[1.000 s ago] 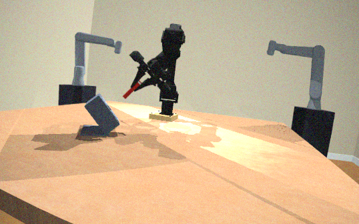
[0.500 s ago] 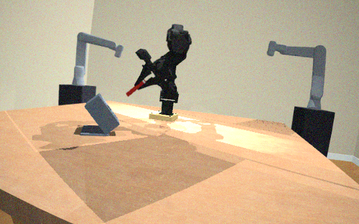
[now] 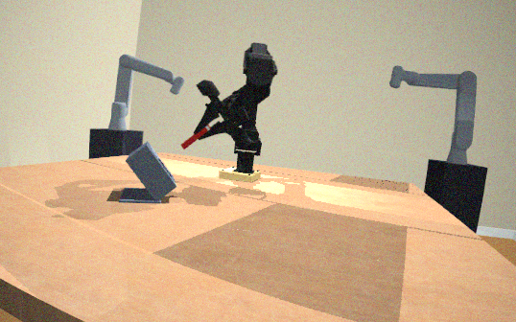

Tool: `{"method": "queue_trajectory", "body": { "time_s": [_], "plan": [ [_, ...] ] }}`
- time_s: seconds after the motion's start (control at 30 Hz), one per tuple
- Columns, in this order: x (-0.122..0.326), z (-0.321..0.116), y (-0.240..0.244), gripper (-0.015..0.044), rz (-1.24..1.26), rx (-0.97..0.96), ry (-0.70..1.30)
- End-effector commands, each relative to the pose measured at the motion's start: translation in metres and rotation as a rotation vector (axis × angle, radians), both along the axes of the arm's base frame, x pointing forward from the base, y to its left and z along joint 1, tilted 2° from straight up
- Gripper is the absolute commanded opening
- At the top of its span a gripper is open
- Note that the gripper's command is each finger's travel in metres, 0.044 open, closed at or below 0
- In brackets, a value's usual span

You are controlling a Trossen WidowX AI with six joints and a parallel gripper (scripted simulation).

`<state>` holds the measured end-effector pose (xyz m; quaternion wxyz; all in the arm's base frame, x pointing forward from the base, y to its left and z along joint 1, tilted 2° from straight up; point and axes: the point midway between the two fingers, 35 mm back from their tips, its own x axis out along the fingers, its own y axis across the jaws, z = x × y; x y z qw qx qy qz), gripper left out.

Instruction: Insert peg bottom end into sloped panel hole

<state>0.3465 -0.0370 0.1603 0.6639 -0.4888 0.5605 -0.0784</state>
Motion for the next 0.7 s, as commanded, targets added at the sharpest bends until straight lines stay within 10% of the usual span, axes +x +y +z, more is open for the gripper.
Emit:
{"method": "queue_trajectory", "body": {
  "time_s": [0.0,0.67],
  "plan": [
    [0.003,-0.004,-0.003,0.0000,0.010,-0.014,0.004],
    [0.015,-0.018,-0.016,0.0000,0.033,-0.050,-0.010]
  ]
}}
